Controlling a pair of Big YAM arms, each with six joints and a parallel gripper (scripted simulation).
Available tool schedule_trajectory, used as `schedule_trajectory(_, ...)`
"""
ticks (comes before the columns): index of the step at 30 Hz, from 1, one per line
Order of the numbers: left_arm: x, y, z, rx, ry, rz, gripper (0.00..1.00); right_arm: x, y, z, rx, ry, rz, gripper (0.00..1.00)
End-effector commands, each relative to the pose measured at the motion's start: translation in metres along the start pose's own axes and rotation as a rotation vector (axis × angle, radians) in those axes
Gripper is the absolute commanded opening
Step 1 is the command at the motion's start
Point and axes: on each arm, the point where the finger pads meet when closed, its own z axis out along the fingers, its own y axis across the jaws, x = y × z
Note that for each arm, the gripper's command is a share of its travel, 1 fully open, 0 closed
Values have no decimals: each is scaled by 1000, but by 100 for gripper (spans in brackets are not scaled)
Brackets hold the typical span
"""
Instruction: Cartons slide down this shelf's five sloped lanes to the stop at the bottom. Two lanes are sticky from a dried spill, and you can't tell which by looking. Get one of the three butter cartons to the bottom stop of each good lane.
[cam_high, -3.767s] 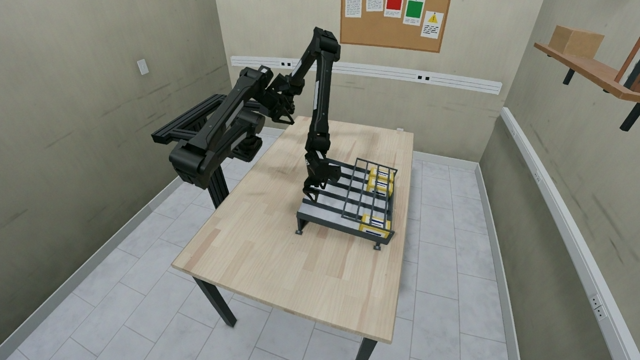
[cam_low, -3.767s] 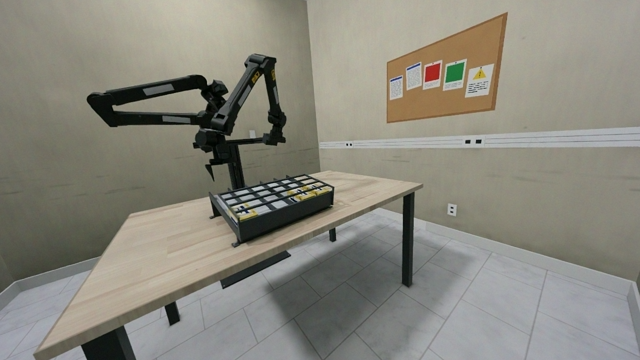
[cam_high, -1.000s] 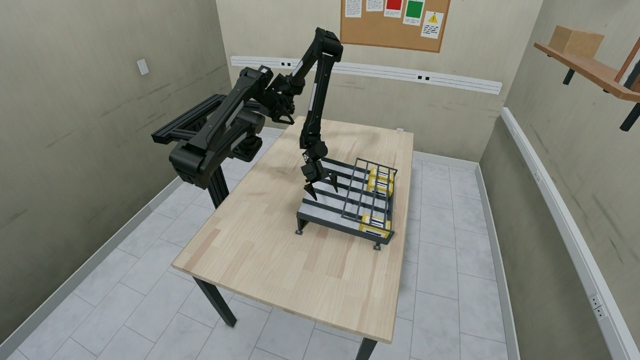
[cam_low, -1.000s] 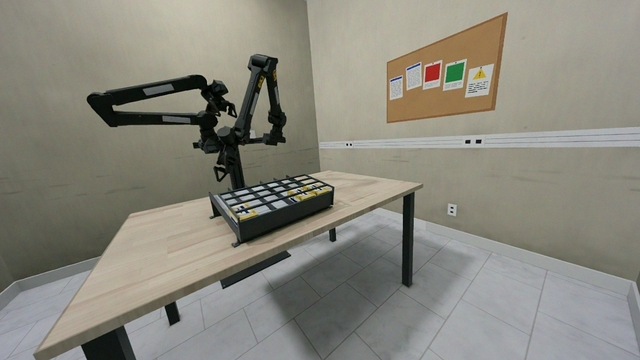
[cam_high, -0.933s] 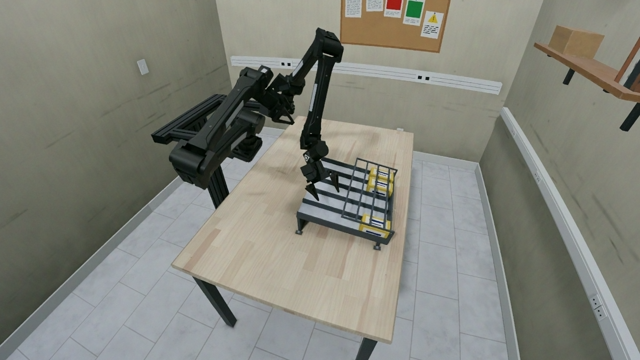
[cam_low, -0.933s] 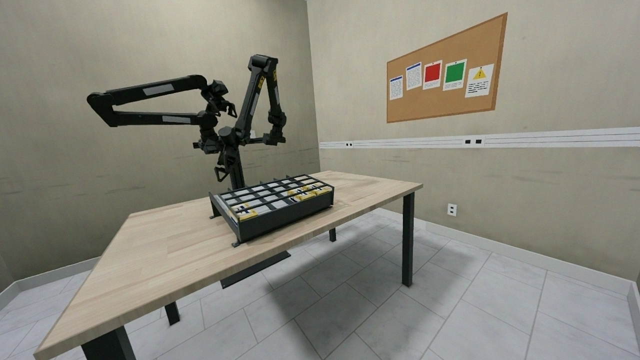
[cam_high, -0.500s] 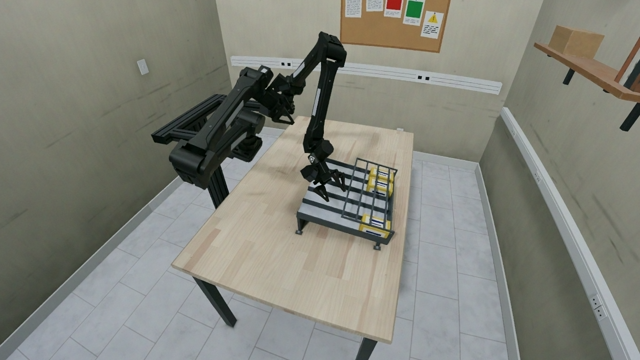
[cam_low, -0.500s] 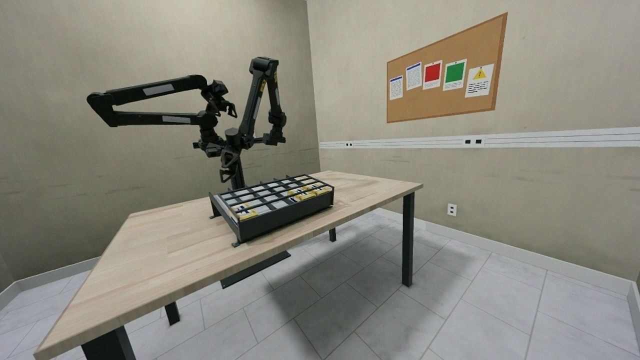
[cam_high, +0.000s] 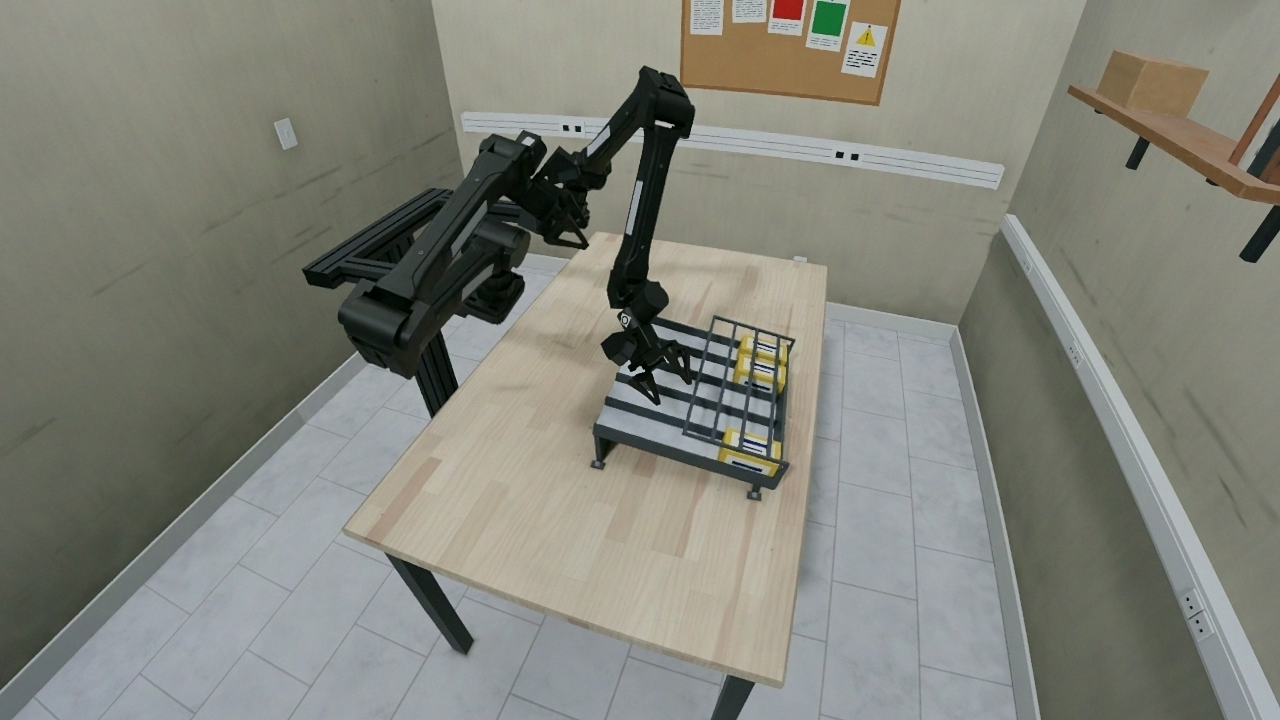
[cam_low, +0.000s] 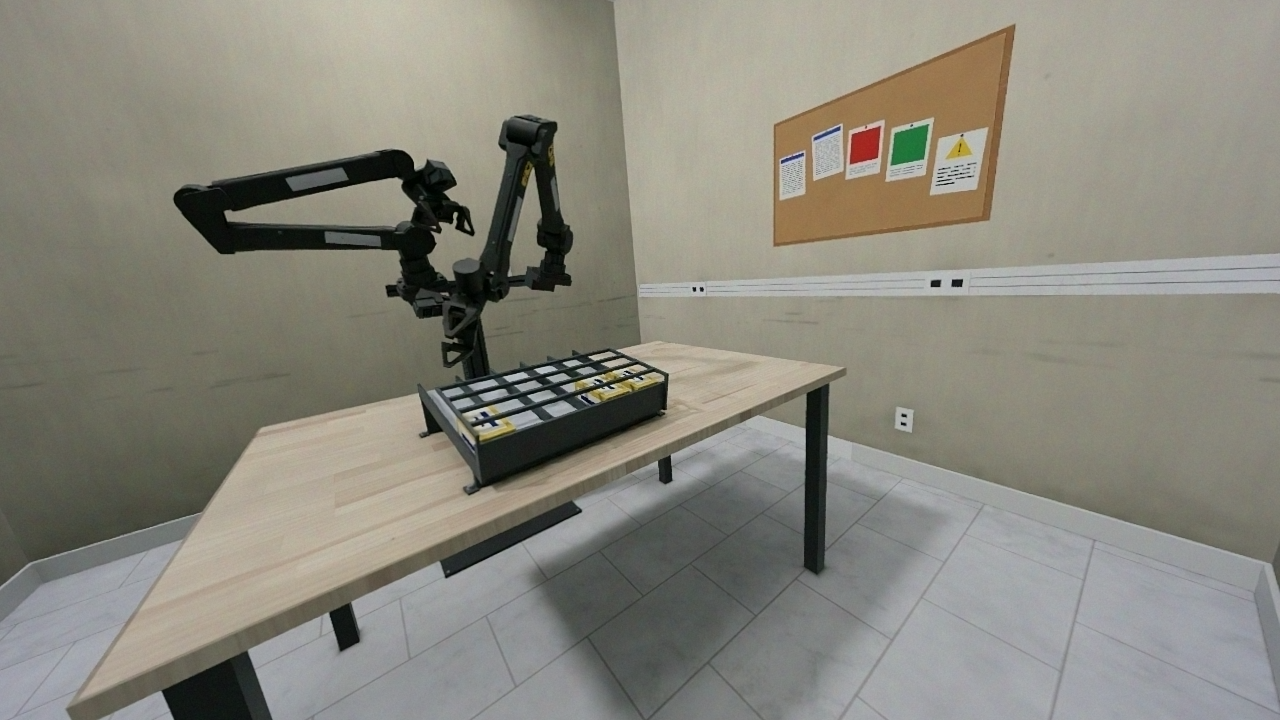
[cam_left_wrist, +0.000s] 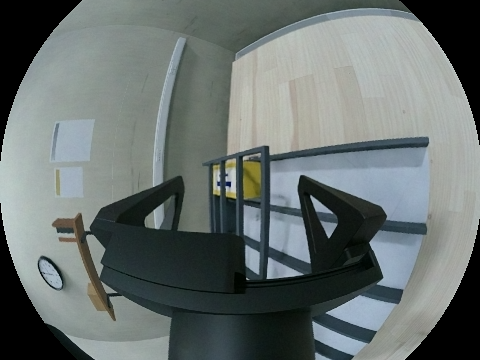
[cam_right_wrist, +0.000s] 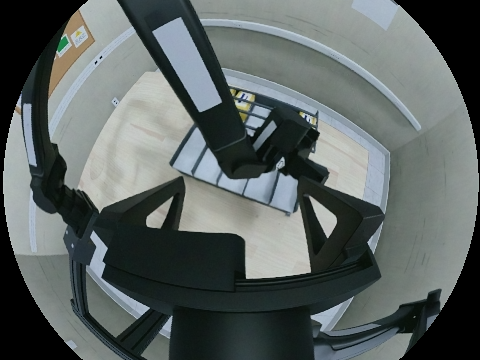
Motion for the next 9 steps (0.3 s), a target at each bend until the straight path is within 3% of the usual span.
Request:
schedule_trajectory(1,-2,4,8,-23,-6,0,100,-24,-3,-14,-19,-14,53,100)
schedule_trajectory(9,-6,11,3,-32,-12,0,100,-24,-3,-14,-19,-14,53,100)
